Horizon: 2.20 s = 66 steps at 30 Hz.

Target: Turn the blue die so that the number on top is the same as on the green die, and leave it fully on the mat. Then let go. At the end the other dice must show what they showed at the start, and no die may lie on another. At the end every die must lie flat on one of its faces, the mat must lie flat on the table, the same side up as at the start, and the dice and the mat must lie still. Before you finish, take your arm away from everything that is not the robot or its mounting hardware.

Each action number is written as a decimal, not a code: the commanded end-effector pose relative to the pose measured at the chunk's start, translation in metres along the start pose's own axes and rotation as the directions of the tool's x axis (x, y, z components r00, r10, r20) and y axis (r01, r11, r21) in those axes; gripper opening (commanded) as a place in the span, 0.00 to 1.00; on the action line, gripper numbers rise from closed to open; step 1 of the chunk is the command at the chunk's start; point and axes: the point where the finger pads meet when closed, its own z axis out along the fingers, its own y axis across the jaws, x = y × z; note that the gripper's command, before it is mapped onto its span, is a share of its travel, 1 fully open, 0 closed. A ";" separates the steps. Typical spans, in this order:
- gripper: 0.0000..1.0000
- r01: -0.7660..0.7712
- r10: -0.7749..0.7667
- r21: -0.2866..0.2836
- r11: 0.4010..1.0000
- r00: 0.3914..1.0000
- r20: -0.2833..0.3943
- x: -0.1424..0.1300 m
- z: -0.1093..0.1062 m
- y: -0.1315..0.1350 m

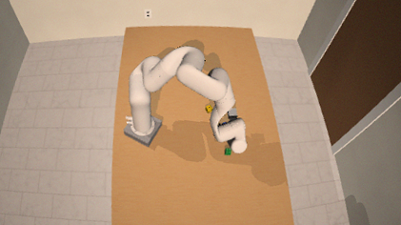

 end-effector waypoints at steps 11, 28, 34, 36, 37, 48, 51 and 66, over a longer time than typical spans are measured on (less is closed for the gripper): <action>0.69 0.002 -0.002 -0.003 1.000 1.000 0.001 0.017 -0.018 0.001; 0.69 0.002 -0.002 -0.003 1.000 1.000 0.001 0.047 -0.048 0.001; 0.69 0.002 -0.002 -0.003 1.000 1.000 0.001 0.049 -0.049 0.001; 0.69 0.002 -0.002 -0.003 1.000 1.000 0.001 0.049 -0.049 0.001; 0.69 0.002 -0.002 -0.003 1.000 1.000 0.002 0.049 -0.049 0.001; 0.69 0.001 0.000 0.000 1.000 0.969 0.246 0.053 -0.049 0.001; 0.69 0.002 -0.001 -0.002 1.000 0.967 0.255 0.053 -0.049 0.001; 0.69 -0.001 0.001 0.000 1.000 0.872 0.489 0.057 -0.047 0.000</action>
